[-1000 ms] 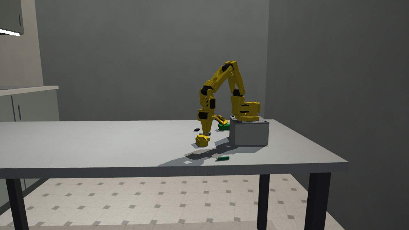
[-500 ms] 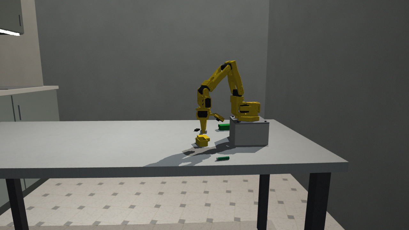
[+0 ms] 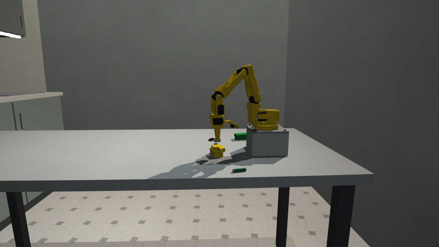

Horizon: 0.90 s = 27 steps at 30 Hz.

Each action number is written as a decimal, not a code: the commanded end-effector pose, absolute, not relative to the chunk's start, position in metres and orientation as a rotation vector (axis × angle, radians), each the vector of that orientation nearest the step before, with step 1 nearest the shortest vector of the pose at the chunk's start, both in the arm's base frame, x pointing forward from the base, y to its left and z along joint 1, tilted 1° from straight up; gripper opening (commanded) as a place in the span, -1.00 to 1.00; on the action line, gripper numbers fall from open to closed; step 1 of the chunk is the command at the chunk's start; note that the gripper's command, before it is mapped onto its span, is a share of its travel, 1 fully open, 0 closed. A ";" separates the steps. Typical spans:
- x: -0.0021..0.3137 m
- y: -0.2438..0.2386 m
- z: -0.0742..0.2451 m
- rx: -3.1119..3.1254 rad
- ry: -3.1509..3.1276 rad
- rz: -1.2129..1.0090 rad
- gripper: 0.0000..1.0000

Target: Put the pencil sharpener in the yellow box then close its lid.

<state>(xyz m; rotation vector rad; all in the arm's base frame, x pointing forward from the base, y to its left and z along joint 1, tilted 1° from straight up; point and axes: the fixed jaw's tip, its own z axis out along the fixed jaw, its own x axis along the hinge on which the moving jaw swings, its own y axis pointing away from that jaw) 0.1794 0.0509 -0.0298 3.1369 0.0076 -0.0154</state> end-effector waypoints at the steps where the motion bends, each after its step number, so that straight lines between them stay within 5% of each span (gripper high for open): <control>1: 0.182 0.046 -0.028 3.143 0.095 0.016 -0.88; 27: 0.183 0.034 -0.028 3.127 0.314 0.017 -0.88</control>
